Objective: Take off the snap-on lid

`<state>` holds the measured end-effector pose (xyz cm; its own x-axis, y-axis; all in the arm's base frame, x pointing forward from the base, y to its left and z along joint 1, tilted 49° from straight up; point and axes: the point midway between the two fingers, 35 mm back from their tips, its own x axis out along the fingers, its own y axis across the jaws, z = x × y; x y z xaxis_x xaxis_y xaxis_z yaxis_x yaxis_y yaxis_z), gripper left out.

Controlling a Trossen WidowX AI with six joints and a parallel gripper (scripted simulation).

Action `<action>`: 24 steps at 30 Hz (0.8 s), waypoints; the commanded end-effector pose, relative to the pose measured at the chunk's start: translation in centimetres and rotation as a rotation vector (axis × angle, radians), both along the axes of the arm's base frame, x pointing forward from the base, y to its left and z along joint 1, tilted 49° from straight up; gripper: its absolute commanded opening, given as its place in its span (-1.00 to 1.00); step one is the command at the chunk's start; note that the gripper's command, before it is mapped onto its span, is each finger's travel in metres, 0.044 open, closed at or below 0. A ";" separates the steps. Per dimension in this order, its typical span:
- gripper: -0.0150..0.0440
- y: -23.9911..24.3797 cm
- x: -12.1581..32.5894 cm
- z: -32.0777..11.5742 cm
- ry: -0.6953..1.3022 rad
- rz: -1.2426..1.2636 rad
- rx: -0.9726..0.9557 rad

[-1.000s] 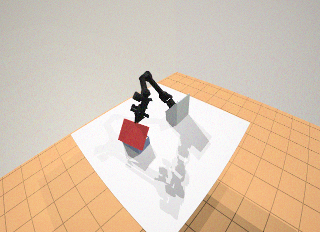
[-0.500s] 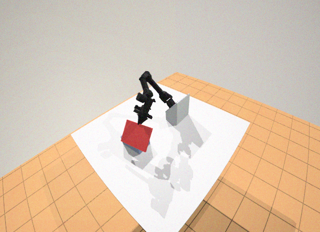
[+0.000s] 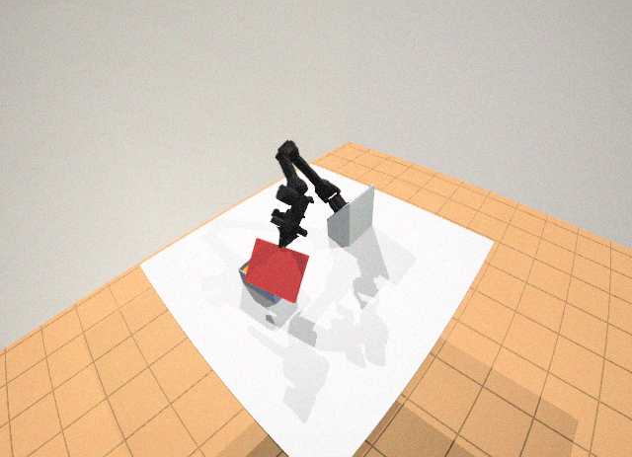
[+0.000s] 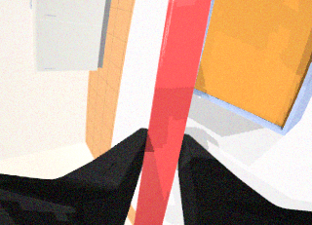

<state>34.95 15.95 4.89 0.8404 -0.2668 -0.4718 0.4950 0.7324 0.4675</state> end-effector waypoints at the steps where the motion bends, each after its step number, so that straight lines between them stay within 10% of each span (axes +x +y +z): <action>1: -0.49 0.9 -0.3 -0.4 -0.008 0.007 0.011; 24: -0.49 3.7 -1.8 -3.8 -0.008 0.007 0.014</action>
